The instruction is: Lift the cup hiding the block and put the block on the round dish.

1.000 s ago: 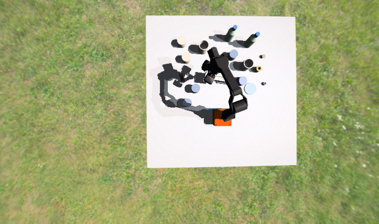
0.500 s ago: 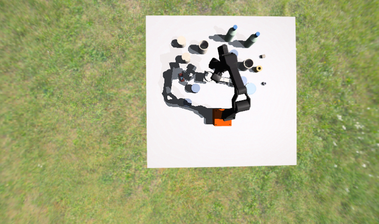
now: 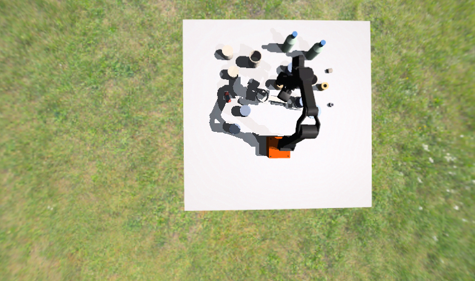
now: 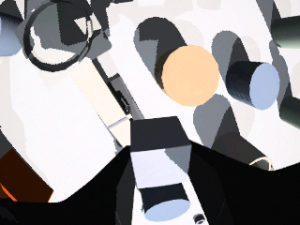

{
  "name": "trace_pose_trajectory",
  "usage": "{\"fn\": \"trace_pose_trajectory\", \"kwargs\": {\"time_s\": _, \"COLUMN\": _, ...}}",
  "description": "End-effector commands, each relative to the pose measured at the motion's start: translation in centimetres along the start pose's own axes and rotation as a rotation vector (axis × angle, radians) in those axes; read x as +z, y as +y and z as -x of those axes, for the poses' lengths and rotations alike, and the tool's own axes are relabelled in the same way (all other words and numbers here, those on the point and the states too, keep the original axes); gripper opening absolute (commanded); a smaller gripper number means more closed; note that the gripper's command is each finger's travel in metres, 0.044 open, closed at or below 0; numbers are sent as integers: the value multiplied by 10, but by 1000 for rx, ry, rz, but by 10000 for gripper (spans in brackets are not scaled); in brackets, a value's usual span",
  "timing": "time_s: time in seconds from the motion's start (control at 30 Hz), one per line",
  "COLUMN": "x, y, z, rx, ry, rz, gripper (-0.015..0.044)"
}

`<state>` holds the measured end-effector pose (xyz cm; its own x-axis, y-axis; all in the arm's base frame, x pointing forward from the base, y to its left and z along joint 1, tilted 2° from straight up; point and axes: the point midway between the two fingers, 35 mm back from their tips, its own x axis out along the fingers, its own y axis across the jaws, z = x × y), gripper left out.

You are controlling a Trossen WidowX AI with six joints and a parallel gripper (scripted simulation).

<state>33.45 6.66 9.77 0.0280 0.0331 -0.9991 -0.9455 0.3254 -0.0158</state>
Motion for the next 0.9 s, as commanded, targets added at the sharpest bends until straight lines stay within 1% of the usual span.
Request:
{"fn": "trace_pose_trajectory", "kwargs": {"time_s": 0.0, "x": -20, "y": -11, "z": -9, "rx": 2, "ry": 10, "rz": -4, "gripper": 0}}
{"fn": "trace_pose_trajectory", "kwargs": {"time_s": 0.53, "x": -95, "y": -37, "z": -27, "rx": 0, "ry": 18, "rz": -10, "gripper": 0}}
{"fn": "trace_pose_trajectory", "kwargs": {"time_s": 0.87, "x": -149, "y": -41, "z": -38, "rx": -1, "ry": 30, "rz": -46, "gripper": 0}}
